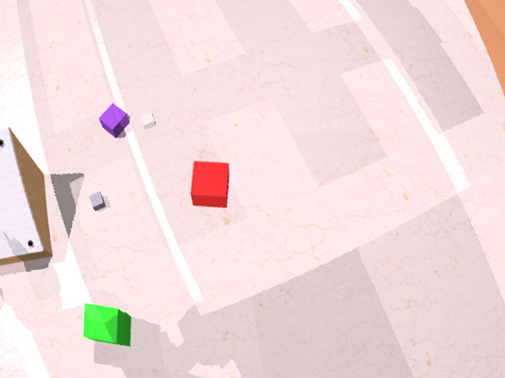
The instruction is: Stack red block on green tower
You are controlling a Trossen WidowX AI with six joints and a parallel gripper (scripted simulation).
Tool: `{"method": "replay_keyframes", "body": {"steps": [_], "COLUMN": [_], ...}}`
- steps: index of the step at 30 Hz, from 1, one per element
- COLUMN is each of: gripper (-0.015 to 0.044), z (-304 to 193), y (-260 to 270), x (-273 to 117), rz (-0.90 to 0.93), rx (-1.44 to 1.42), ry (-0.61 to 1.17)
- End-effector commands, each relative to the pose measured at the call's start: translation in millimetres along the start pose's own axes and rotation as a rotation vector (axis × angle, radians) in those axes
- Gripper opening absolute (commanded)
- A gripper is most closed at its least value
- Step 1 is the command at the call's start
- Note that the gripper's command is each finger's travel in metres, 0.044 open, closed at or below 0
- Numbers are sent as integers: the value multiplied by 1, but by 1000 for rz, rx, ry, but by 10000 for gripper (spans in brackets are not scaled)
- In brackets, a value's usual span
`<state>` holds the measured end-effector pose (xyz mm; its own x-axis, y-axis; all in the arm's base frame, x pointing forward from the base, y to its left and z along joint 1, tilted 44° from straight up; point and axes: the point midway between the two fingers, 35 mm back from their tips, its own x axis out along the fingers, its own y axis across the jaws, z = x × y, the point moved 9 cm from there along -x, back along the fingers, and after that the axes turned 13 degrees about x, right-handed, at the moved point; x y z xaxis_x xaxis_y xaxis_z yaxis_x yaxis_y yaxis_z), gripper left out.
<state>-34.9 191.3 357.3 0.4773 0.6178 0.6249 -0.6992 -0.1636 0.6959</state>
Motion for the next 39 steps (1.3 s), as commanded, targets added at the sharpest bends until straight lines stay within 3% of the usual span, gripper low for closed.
{"method": "replay_keyframes", "body": {"steps": [1, 10, 20, 39], "gripper": [426, 440, 440, 440], "z": [0, -31, -63, -30], "y": [0, -28, -103, -244], "x": [0, 30, 76, 104], "rz": [-1, -103, -386, -940], "rx": [-3, -200, -497, -738], "ry": [1, 80, 229, 356]}}
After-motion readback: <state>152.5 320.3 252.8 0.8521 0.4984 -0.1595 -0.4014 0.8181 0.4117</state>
